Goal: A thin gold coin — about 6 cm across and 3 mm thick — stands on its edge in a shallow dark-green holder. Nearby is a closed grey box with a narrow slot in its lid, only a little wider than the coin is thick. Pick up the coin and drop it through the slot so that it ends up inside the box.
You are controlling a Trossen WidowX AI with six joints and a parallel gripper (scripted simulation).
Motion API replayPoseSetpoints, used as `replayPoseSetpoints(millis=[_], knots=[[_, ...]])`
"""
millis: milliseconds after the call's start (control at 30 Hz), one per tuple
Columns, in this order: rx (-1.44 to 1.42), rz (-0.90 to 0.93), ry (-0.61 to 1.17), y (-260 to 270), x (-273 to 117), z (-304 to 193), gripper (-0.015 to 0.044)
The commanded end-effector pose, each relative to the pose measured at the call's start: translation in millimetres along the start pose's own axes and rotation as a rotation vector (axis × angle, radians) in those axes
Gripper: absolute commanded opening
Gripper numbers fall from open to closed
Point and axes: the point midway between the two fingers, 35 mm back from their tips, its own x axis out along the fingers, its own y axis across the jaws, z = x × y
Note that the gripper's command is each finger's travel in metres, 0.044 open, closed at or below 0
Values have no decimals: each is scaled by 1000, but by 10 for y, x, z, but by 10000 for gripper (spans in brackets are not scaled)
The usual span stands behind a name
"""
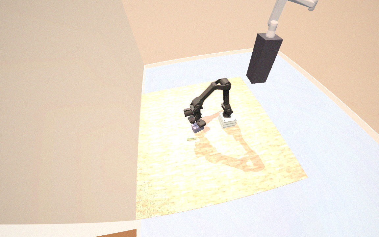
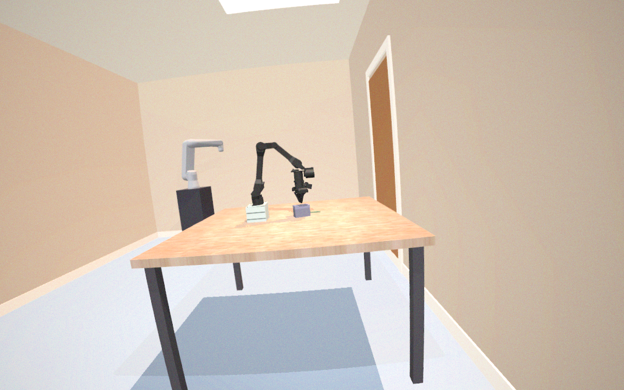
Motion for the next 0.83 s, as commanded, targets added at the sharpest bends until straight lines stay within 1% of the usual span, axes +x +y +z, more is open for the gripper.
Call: replayPoseSetpoints(millis=[0, 167, 300, 367, 433, 467, 800], knots=[[0, 0, 0, 0, -3, 0, 161], [0, 0, 0, 0, -171, 1, 292], [0, 0, 0, 1, -206, 0, 397], [-1, 1, 2, 3, -406, -11, 440], [-1, 2, 4, 9, -608, -37, 440], [-1, 2, 4, 10, -633, -42, 440], [-1, 2, 4, 10, -633, -42, 440]])
